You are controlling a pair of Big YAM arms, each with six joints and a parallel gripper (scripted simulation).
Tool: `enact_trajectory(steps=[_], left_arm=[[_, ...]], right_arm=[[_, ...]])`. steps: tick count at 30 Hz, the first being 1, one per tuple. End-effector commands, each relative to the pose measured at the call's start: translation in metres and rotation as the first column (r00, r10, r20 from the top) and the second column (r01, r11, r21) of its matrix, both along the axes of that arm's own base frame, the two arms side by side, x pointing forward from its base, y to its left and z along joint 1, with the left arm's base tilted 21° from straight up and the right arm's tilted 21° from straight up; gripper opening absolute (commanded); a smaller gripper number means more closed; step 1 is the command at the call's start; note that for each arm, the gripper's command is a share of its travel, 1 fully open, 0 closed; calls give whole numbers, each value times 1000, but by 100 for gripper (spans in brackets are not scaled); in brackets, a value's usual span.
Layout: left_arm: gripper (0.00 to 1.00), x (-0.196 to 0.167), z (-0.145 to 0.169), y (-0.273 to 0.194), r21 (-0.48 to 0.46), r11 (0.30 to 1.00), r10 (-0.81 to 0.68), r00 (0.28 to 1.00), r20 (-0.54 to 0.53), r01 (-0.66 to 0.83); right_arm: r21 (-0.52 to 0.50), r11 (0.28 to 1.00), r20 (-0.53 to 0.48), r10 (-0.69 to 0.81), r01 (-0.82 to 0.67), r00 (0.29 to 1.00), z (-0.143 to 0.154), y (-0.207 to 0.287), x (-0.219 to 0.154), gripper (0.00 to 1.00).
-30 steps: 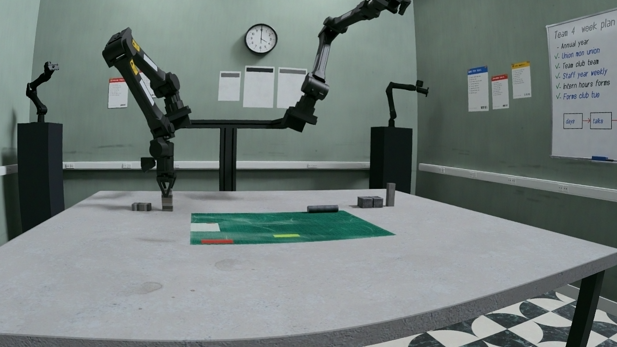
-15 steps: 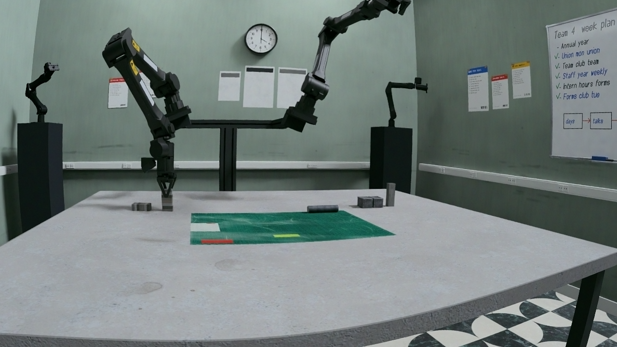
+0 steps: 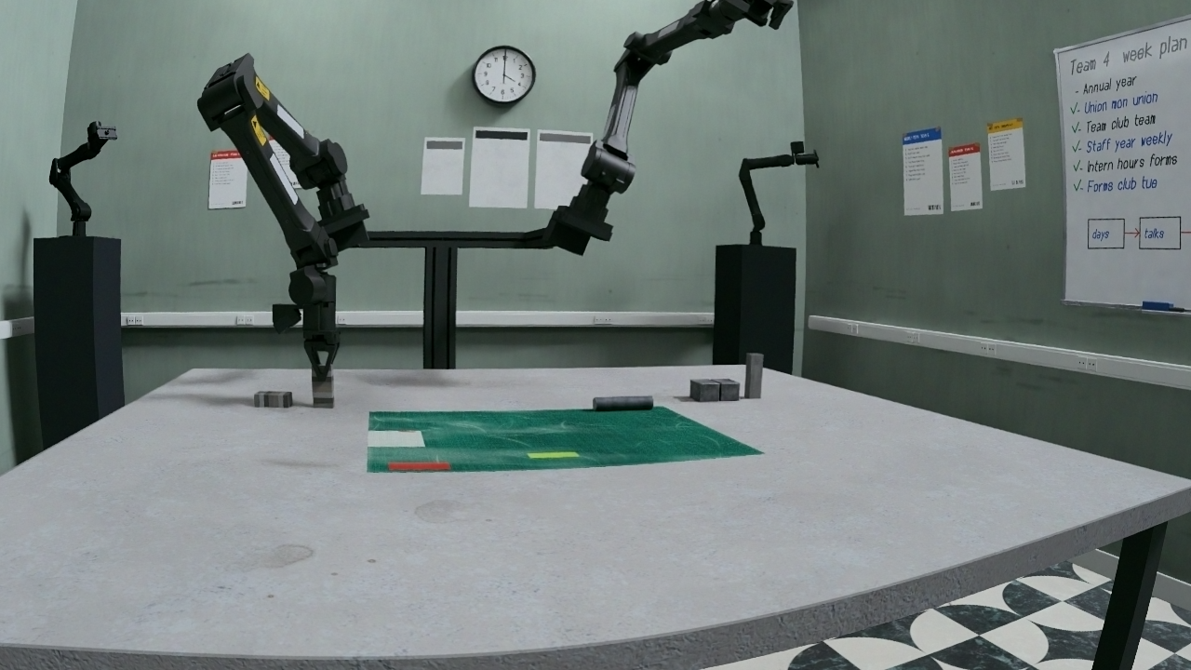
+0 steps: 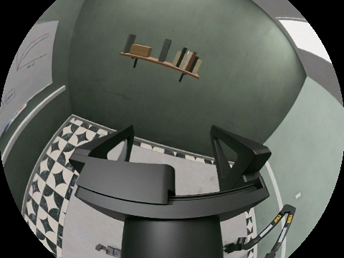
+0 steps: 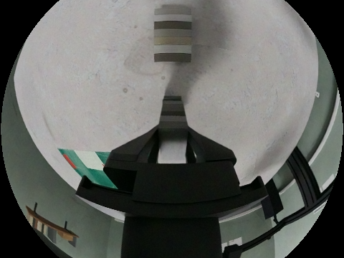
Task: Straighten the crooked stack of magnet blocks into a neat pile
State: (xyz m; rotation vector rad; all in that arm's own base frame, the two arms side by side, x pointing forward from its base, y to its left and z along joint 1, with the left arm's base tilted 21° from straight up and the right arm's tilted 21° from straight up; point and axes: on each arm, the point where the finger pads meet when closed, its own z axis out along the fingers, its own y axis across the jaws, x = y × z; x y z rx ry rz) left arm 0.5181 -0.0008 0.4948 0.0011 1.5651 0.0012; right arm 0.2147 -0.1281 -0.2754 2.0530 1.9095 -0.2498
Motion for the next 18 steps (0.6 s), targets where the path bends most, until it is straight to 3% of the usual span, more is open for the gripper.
enact_trajectory(steps=[1, 18], left_arm=[[100, -3, 24, -9, 12, 1000, -16, 998, 55, 15], [100, -3, 24, -9, 12, 1000, -16, 998, 55, 15]], right_arm=[[13, 1000, -35, -11, 12, 999, 2, 3, -20, 31], [13, 1000, -35, -11, 12, 999, 2, 3, -20, 29]])
